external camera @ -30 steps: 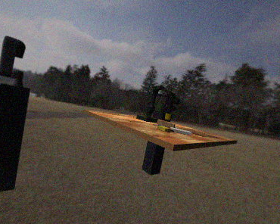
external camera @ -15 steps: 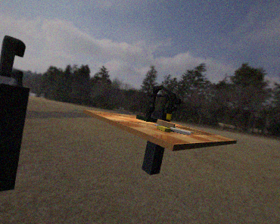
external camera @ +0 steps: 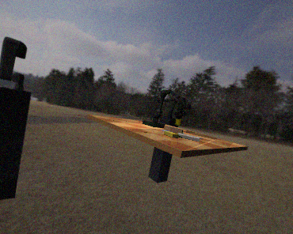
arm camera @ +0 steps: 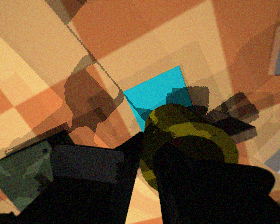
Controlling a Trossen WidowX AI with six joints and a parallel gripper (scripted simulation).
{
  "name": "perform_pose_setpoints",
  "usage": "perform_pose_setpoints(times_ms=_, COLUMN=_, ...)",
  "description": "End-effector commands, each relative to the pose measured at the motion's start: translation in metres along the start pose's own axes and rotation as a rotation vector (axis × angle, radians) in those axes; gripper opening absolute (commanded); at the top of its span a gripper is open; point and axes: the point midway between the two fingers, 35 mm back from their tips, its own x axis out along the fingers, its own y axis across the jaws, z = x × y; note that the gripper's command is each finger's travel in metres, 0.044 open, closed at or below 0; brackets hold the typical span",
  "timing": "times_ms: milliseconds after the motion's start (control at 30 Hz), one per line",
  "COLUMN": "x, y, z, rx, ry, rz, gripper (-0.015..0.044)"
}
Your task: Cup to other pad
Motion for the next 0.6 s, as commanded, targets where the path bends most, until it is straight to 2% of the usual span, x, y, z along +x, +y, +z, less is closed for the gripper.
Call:
perform_pose_setpoints(times_ms=0, x=-0.002, y=0.004, z=0.008, rx=0.004, ry=-0.008, rz=0.001, gripper=0.0)
perform_pose_setpoints(times_ms=567, x=0.017, y=0.004, z=0.008, rx=0.004, ry=-0.008, rz=0.001, gripper=0.0)
